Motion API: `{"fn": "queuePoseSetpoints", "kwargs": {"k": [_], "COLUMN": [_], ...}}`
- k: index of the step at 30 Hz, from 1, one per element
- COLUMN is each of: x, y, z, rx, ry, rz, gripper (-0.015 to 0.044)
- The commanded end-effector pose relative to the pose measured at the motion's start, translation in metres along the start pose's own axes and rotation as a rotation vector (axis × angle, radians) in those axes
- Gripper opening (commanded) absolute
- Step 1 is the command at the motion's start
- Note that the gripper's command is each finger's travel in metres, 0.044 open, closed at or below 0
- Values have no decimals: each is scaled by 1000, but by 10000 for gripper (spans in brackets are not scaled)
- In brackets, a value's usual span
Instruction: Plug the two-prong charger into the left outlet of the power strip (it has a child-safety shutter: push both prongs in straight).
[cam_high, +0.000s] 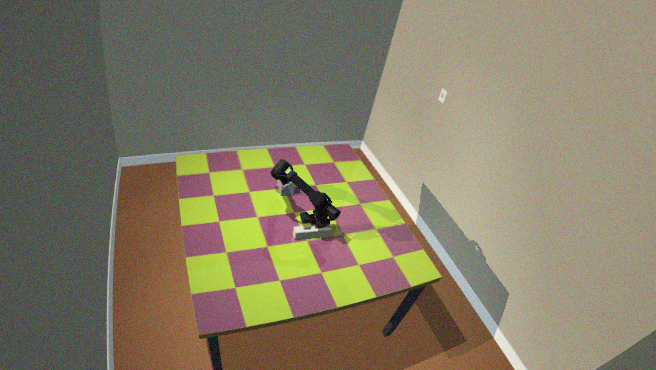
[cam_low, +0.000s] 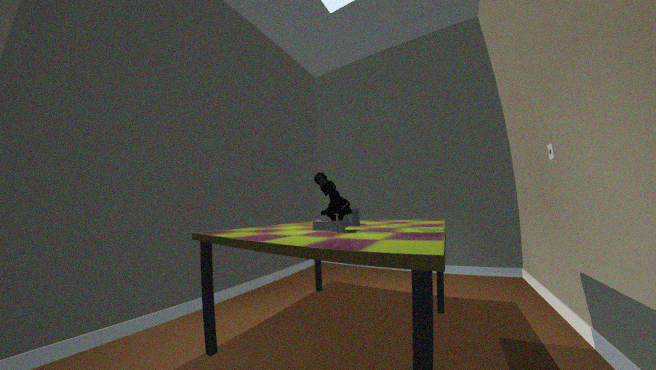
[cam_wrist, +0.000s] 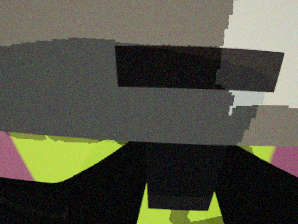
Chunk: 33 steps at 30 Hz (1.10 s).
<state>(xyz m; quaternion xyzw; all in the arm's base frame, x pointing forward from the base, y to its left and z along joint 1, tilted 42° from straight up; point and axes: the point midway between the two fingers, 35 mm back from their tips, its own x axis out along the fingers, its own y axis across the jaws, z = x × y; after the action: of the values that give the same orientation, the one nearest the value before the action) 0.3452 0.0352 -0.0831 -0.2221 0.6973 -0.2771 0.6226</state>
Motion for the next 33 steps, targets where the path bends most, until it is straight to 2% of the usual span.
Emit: {"fn": "queuePoseSetpoints", "kwargs": {"k": [1, 33], "x": [-1, -5], "y": [0, 0], "z": [6, 7], "rx": [14, 14], "ry": [-26, -26], "rz": [1, 1], "gripper": [0, 0]}}
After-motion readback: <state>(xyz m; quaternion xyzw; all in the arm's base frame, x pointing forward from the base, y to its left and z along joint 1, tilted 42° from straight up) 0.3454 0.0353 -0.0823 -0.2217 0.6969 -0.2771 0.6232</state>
